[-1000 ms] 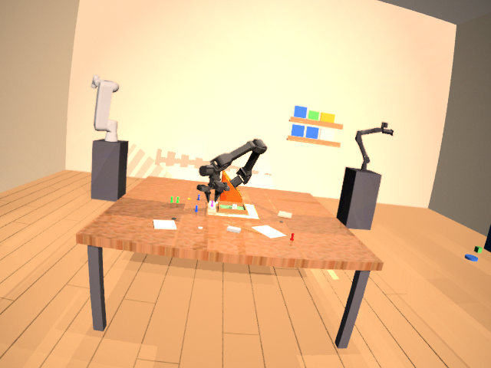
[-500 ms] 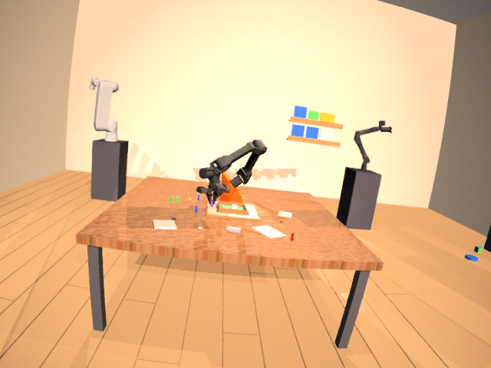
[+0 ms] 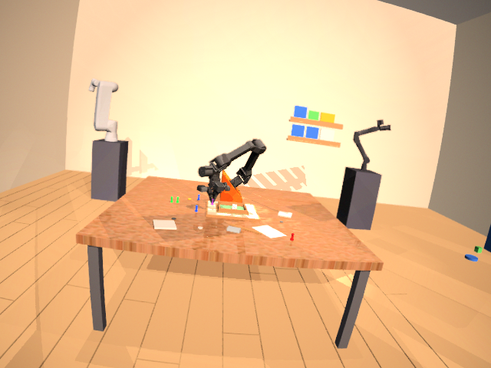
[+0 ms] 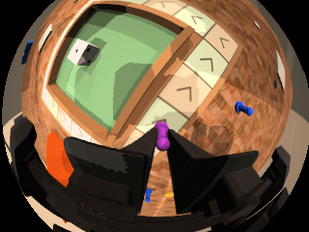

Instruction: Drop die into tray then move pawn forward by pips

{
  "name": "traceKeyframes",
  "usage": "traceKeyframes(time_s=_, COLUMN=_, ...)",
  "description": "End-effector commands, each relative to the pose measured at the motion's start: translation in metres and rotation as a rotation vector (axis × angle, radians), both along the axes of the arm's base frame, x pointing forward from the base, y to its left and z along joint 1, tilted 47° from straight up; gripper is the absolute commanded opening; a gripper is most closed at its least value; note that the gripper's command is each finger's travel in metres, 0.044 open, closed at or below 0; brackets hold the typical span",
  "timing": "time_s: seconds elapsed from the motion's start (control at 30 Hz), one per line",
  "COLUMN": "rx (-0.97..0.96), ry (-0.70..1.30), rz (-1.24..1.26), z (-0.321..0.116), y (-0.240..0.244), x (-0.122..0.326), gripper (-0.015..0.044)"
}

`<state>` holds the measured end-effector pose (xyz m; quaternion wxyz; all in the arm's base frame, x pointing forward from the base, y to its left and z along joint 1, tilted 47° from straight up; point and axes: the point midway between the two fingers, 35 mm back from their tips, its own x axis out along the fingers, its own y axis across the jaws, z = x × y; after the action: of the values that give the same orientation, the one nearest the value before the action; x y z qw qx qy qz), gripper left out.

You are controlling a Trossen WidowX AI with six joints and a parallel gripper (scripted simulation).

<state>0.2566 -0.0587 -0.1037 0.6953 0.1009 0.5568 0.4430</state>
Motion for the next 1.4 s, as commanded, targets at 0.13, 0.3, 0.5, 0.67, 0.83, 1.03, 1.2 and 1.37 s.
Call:
traceKeyframes(time_s=0.13, rx=-0.019, ry=-0.018, rz=-0.002, z=0.036, y=-0.043, x=0.009, gripper=0.0000)
traceKeyframes(time_s=0.3, rx=-0.018, ry=-0.018, rz=-0.001, z=0.061, y=-0.067, x=0.007, gripper=0.0000)
traceKeyframes(time_s=0.5, rx=-0.016, ry=-0.017, rz=0.000, z=0.081, y=-0.082, x=0.004, gripper=0.0000)
traceKeyframes(time_s=0.67, rx=-0.016, ry=-0.017, rz=0.000, z=0.078, y=-0.080, x=0.006, gripper=0.0000)
traceKeyframes(time_s=0.83, rx=-0.018, ry=-0.019, rz=-0.001, z=0.056, y=-0.058, x=0.025, gripper=0.0000)
traceKeyframes(time_s=1.03, rx=-0.013, ry=-0.021, rz=0.000, z=0.031, y=-0.029, x=0.043, gripper=0.0000)
traceKeyframes(time_s=1.2, rx=-0.012, ry=-0.021, rz=0.000, z=0.028, y=-0.026, x=0.045, gripper=0.0000)
traceKeyframes(time_s=1.37, rx=-0.012, ry=-0.021, rz=0.000, z=0.021, y=-0.019, x=0.045, gripper=0.0000)
